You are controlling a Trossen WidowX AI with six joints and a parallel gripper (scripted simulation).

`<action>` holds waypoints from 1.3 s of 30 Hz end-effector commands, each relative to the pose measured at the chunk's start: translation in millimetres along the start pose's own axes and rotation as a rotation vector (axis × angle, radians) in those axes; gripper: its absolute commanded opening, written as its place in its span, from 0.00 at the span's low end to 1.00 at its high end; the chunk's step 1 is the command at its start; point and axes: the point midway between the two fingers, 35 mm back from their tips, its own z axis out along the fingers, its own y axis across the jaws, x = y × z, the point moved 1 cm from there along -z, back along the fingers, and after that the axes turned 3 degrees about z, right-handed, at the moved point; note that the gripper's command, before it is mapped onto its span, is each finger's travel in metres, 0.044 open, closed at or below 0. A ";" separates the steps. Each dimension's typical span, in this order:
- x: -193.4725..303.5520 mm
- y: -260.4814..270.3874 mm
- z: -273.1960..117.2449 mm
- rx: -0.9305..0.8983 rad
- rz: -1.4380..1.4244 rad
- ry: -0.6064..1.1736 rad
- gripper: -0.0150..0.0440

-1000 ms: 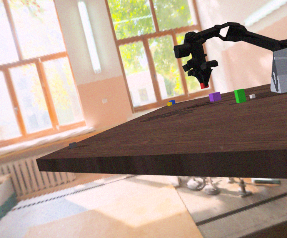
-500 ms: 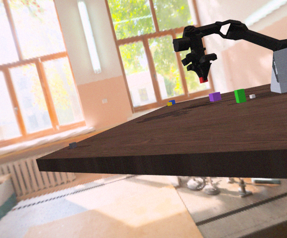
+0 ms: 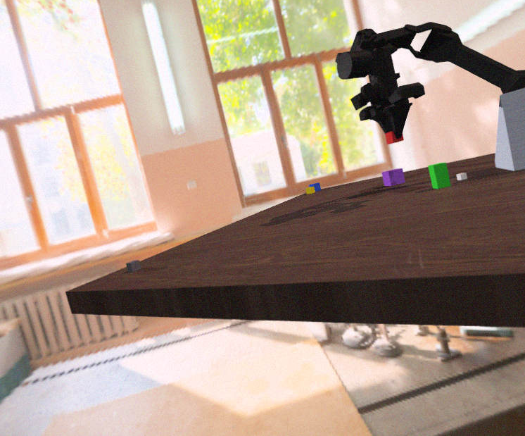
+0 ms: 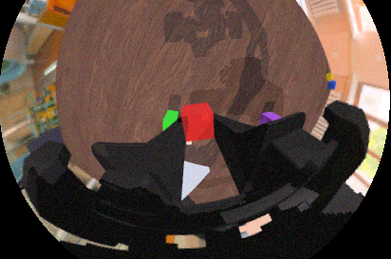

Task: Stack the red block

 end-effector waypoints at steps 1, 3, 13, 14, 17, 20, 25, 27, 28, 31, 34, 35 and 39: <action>12.5 15.9 0.4 -0.003 0.001 0.001 0.25; 18.6 22.9 0.8 -0.003 0.001 0.002 0.25; 49.5 52.0 4.8 0.000 0.002 0.006 0.25; 50.6 52.8 5.0 0.000 0.002 0.006 0.25; 50.9 53.0 7.9 0.000 0.002 0.006 0.25; 50.8 52.9 20.5 0.001 0.002 0.006 0.25; 51.8 52.7 39.6 0.002 0.002 0.007 0.25; 53.0 52.6 40.3 0.002 0.002 0.007 0.25; 53.0 52.6 41.1 0.002 0.002 0.007 0.25; 52.9 52.5 48.5 0.002 0.002 0.007 0.25; 53.1 52.4 62.3 0.002 0.002 0.007 0.25; 53.4 52.3 67.0 0.003 0.002 0.007 0.25; 53.7 52.2 70.4 0.003 0.002 0.007 0.25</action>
